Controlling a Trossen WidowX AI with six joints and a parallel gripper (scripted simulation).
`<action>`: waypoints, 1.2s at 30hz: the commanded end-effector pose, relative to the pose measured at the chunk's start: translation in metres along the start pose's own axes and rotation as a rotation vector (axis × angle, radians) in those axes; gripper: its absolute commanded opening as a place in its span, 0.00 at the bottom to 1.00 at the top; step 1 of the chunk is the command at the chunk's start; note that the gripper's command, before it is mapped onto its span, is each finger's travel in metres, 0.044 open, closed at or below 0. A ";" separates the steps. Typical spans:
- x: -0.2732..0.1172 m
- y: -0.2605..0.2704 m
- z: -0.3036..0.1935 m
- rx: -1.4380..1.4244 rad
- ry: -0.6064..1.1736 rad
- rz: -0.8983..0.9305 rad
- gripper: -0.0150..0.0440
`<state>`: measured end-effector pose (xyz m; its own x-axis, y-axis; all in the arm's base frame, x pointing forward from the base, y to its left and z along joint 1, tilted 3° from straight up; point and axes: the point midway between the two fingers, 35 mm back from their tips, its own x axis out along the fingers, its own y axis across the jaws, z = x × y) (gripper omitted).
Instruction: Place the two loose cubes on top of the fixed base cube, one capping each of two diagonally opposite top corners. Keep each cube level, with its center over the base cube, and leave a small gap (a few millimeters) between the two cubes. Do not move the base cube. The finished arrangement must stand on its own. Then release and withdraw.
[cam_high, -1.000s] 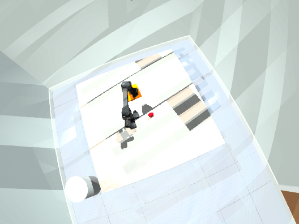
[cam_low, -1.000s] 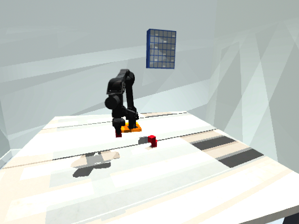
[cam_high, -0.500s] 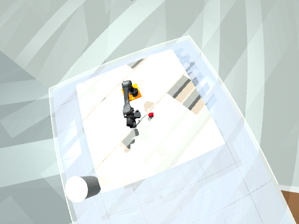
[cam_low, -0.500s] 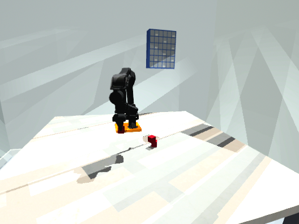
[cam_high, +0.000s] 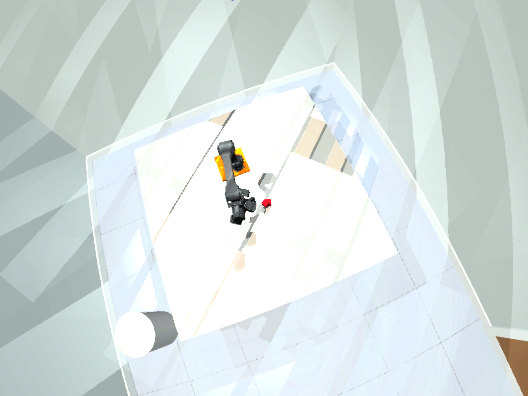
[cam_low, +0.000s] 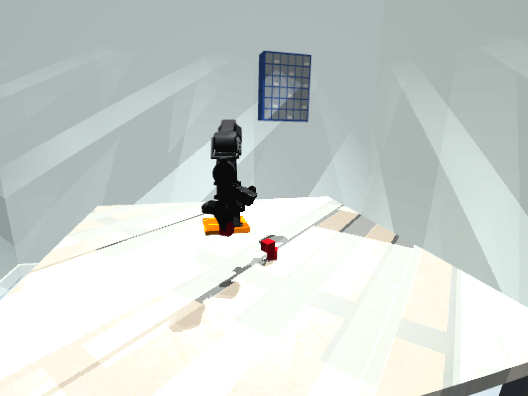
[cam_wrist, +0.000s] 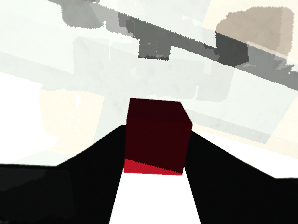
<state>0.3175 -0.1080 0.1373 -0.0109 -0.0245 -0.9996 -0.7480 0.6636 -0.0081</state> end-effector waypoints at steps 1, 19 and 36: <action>0.001 0.005 0.007 0.095 -0.003 0.002 0.43; 0.003 0.032 0.043 0.588 -0.006 0.005 0.43; 0.005 0.061 0.072 1.055 -0.006 0.011 0.43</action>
<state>0.3213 -0.0198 0.1309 -0.0089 -0.0162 -0.9998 0.1403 0.9900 -0.0173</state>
